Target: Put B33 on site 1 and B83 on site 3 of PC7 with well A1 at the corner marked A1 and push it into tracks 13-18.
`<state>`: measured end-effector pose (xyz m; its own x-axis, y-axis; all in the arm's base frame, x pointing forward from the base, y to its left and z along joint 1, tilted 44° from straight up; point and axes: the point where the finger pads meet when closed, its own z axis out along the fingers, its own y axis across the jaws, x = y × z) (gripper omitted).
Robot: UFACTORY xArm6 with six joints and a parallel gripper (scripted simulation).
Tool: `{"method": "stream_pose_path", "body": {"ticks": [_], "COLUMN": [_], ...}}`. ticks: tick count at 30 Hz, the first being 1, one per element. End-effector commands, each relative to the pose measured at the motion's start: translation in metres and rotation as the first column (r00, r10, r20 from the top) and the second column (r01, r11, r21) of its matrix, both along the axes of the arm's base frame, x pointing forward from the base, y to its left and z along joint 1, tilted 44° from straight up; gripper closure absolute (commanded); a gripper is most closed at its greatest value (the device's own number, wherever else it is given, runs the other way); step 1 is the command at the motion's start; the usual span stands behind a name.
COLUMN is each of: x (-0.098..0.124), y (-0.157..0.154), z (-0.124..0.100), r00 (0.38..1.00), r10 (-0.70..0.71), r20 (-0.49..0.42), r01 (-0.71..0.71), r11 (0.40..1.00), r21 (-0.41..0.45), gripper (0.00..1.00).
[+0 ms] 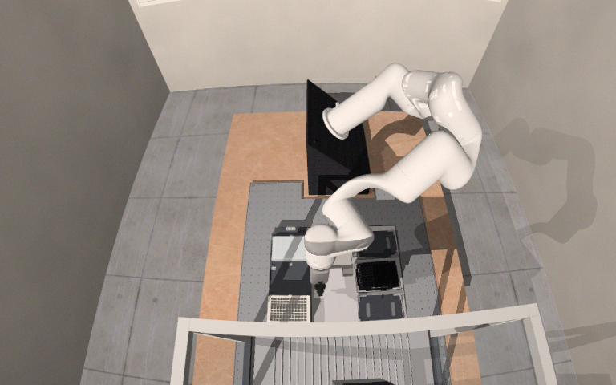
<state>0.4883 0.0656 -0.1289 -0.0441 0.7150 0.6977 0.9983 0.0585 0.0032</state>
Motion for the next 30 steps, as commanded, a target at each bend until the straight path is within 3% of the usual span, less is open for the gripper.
{"method": "stream_pose_path", "body": {"ticks": [1, 30], "x": [0.002, 0.003], "y": [-0.005, -0.036], "z": [0.006, 0.037], "r00": [1.000, 1.000], "r10": [-0.002, -0.002], "r20": [0.003, 0.003], "r01": [0.002, 0.002], "r11": [1.000, 1.000], "r21": [-0.001, -0.001], "gripper": [0.00, 0.00]}}
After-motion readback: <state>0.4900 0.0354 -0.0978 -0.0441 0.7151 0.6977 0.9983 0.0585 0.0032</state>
